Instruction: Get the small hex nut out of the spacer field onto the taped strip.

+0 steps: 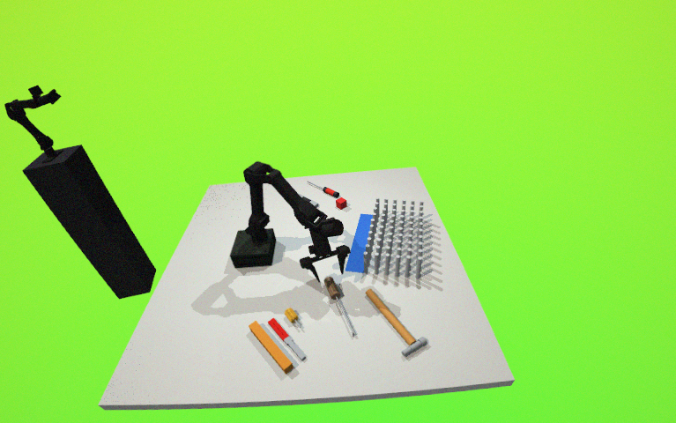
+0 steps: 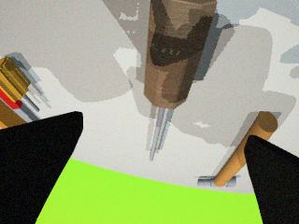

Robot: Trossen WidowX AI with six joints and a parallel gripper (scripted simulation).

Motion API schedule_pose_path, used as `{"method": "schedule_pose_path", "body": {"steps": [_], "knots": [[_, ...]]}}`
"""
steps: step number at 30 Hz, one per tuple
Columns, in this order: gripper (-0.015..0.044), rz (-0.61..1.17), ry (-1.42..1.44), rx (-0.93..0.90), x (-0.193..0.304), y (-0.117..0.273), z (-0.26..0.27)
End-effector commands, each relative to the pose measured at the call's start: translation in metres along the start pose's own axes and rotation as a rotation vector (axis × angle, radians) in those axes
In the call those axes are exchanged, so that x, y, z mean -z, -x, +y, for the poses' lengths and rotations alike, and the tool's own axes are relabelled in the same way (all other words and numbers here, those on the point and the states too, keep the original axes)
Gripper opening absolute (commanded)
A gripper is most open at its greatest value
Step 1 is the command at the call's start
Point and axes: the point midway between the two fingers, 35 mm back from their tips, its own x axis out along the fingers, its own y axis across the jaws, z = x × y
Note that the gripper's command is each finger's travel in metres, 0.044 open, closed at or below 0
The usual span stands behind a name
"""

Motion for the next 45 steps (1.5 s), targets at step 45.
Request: {"method": "schedule_pose_path", "body": {"steps": [45], "knots": [[0.028, 0.003, -0.006, -0.004, -0.018, -0.033, -0.001]]}}
